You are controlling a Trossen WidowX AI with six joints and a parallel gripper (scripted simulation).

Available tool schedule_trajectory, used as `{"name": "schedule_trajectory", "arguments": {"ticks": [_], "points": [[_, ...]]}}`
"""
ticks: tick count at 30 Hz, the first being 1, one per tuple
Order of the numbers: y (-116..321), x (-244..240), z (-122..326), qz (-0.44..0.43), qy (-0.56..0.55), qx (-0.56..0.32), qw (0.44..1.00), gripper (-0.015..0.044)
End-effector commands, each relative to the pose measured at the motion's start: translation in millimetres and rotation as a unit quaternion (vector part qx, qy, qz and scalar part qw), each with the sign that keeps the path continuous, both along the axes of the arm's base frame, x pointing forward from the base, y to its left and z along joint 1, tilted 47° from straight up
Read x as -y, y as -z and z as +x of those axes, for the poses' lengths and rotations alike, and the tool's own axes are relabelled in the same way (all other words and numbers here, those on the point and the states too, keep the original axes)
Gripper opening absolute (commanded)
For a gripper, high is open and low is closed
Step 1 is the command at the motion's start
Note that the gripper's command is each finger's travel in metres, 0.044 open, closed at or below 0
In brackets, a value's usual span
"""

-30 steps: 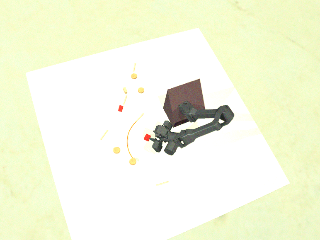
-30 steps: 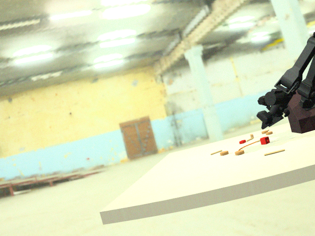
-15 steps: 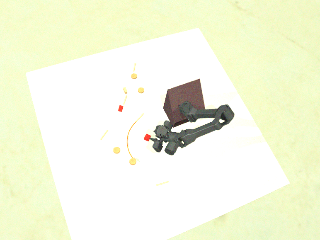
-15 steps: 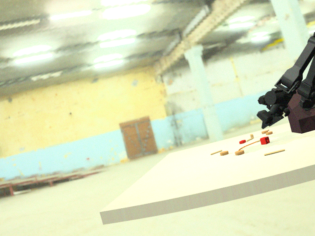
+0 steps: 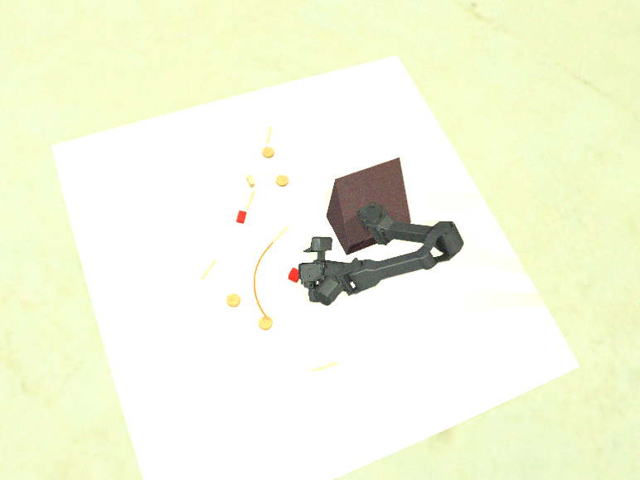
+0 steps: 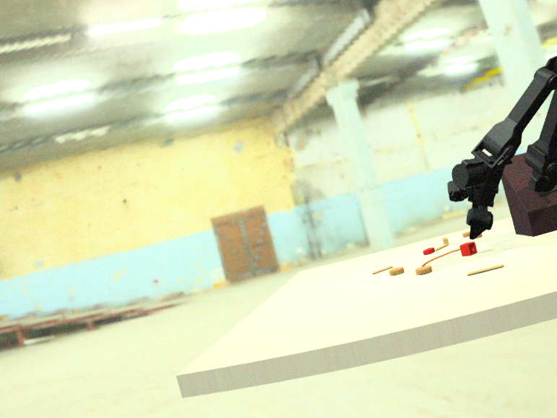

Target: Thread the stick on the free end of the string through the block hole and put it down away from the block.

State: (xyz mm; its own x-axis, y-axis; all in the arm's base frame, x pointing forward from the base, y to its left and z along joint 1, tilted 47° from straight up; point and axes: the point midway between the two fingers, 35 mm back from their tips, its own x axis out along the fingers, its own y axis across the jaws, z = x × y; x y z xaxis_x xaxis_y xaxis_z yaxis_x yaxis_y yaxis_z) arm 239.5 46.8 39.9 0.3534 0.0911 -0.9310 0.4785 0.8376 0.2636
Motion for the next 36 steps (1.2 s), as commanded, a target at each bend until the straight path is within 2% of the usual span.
{"name": "schedule_trajectory", "arguments": {"ticks": [1,6,15,26,33,36], "points": [[9.4,0.7,4.7,-0.016,-0.284,-0.022,0.958,0.0440],[13.8,3.0,7.8,-0.003,-0.459,0.005,0.889,0.0440],[16.1,7.3,13.6,0.011,-0.624,0.082,0.777,0.0440],[15.5,16.7,24.5,0.003,-0.757,0.228,0.612,0.0440],[14.2,23.8,31.4,-0.042,-0.809,0.324,0.488,0.0440],[14.1,24.5,32.0,-0.047,-0.812,0.332,0.478,0.0440]]}}
